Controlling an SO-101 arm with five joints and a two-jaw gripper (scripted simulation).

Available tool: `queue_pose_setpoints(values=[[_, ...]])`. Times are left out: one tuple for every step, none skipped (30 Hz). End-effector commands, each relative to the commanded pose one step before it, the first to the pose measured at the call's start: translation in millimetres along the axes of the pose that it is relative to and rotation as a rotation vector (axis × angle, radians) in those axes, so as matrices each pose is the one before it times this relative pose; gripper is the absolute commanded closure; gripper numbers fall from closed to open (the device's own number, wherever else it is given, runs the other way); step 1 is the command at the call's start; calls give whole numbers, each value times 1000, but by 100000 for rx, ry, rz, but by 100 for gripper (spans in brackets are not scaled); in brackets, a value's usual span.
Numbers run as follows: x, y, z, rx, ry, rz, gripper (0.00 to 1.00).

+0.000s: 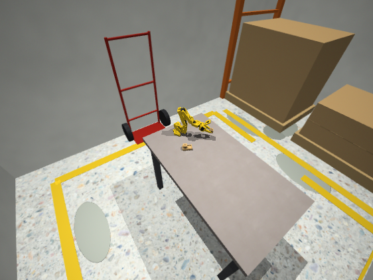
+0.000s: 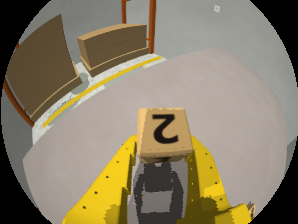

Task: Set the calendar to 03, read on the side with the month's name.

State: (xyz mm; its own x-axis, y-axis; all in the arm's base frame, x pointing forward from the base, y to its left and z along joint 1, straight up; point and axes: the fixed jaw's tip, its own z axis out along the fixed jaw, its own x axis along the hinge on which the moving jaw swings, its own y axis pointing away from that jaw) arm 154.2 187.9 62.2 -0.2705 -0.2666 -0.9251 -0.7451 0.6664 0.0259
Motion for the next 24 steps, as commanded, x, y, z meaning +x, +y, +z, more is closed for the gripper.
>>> queue_pose_setpoints(values=[[-4998,-1007,-28,368,-2778,-611,100],[0,0,0,0,0,0,100],[0,0,0,0,0,0,100],[0,0,0,0,0,0,100],[0,0,0,0,0,0,100],[0,0,0,0,0,0,100],[0,0,0,0,0,0,100],[2951,-2899,-1727,1096,-78,-1367,100],[0,0,0,0,0,0,100],[0,0,0,0,0,0,100],[0,0,0,0,0,0,100],[0,0,0,0,0,0,100],[0,0,0,0,0,0,100],[0,0,0,0,0,0,100],[0,0,0,0,0,0,100],[0,0,0,0,0,0,100],[0,0,0,0,0,0,100],[0,0,0,0,0,0,100],[0,0,0,0,0,0,100],[0,0,0,0,0,0,100],[0,0,0,0,0,0,100],[0,0,0,0,0,0,100],[0,0,0,0,0,0,100],[0,0,0,0,0,0,100]])
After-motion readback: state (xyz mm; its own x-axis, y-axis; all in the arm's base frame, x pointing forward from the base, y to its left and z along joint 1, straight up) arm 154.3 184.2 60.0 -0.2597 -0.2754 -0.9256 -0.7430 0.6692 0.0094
